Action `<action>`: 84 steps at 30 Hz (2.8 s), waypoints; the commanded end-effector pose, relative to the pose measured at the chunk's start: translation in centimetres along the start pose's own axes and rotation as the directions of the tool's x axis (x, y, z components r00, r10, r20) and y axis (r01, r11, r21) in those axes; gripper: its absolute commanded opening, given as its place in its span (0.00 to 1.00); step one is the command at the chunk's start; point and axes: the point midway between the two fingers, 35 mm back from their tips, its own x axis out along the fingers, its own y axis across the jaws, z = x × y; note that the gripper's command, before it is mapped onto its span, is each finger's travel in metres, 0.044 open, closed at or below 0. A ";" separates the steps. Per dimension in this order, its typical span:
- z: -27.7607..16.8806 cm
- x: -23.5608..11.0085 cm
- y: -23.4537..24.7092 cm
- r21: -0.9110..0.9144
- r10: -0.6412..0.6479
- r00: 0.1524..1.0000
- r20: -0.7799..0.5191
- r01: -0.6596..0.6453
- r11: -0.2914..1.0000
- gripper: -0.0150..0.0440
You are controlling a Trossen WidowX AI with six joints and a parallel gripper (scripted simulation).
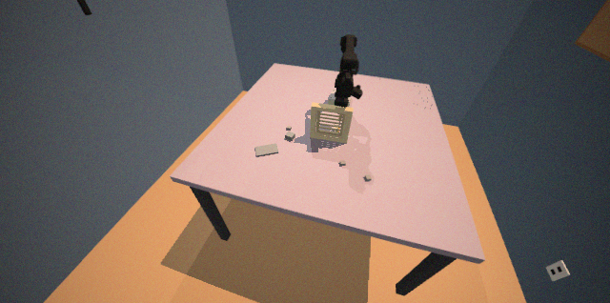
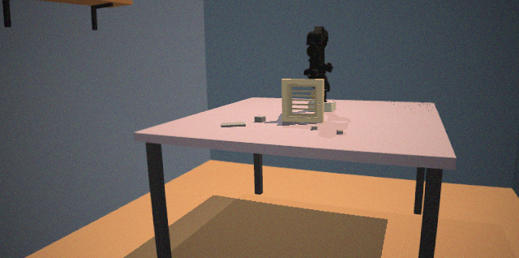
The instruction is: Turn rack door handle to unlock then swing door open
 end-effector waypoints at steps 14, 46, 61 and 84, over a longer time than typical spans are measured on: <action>-0.1 0.1 0.0 -0.433 -0.001 1.000 -0.005 -0.001 0.902 0.29; -0.1 0.1 0.0 0.495 -0.001 1.000 -0.005 0.003 0.869 0.75; -0.1 0.1 0.0 0.952 -0.001 1.000 -0.005 0.005 0.305 0.75; -0.1 0.1 0.0 0.675 -0.001 1.000 -0.005 0.003 -0.738 0.75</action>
